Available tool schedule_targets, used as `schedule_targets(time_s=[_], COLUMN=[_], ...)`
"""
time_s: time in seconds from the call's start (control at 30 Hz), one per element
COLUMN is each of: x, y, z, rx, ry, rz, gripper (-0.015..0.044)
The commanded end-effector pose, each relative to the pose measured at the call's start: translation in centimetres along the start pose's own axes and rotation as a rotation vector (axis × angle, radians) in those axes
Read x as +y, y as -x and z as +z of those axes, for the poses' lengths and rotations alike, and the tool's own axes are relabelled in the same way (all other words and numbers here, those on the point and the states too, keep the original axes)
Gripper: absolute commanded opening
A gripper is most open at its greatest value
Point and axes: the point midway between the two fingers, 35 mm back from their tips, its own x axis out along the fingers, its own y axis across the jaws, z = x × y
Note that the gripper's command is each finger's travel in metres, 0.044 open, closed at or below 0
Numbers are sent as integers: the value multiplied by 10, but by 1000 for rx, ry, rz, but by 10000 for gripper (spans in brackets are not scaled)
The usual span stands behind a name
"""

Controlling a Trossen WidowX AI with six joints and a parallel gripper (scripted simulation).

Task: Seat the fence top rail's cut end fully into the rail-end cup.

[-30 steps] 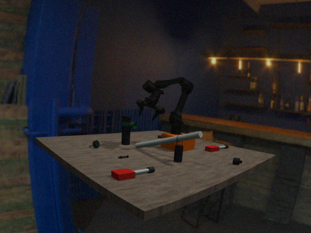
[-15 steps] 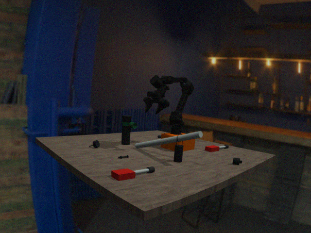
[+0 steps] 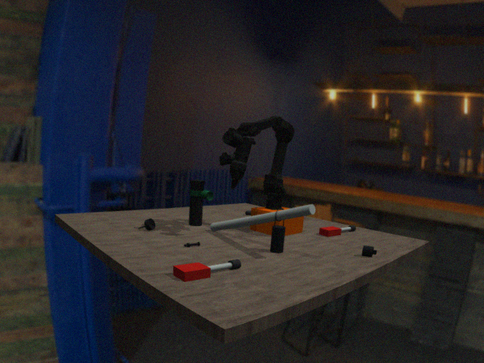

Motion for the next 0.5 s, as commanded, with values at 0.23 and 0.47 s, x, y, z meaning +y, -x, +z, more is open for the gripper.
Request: schedule_targets(time_s=[0.23,0.47], x=[-4,-4], y=[-59,-59], z=[-9,-9], rx=[107,107], ry=[-831,-831], rz=[-268,-268], gripper=[440,440])
